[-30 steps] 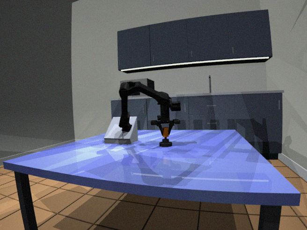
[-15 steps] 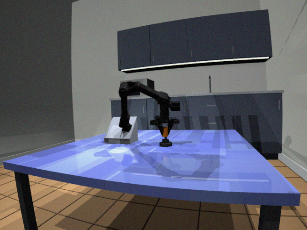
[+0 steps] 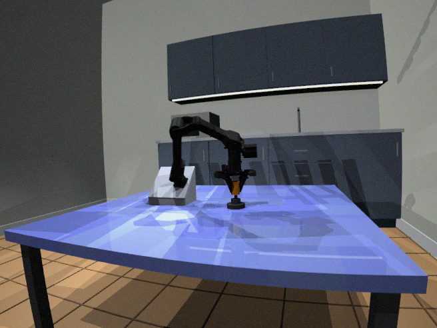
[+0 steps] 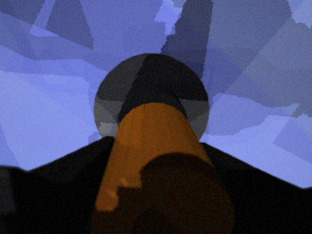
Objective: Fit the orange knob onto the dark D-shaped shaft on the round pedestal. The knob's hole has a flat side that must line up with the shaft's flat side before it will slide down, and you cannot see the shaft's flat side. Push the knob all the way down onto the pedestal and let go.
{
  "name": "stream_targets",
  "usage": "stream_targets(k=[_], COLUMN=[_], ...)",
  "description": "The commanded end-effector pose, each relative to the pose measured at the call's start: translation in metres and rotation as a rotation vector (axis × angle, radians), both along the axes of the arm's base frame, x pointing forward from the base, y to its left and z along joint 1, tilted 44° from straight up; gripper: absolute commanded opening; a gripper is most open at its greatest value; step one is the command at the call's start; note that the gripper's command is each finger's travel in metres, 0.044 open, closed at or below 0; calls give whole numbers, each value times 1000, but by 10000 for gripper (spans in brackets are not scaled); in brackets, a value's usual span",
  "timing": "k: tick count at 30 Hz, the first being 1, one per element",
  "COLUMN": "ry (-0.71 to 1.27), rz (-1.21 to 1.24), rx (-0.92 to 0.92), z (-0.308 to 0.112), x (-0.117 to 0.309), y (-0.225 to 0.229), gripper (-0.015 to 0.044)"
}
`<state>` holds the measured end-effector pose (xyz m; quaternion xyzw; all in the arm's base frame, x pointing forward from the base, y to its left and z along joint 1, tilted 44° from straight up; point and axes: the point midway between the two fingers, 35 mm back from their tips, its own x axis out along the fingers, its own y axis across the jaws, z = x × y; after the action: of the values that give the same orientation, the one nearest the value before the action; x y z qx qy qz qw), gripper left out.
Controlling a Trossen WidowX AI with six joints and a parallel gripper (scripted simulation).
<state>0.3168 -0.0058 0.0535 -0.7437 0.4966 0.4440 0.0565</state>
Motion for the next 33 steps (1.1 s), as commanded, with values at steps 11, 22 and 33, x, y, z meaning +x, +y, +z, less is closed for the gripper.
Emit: stream_targets(k=[11, 22, 33], ry=[0, 0, 125], rz=[5, 5, 135], rx=[1, 1, -20], z=[-2, -1, 2], x=[-1, 0, 2], y=[-2, 0, 1], gripper=[0, 0, 0])
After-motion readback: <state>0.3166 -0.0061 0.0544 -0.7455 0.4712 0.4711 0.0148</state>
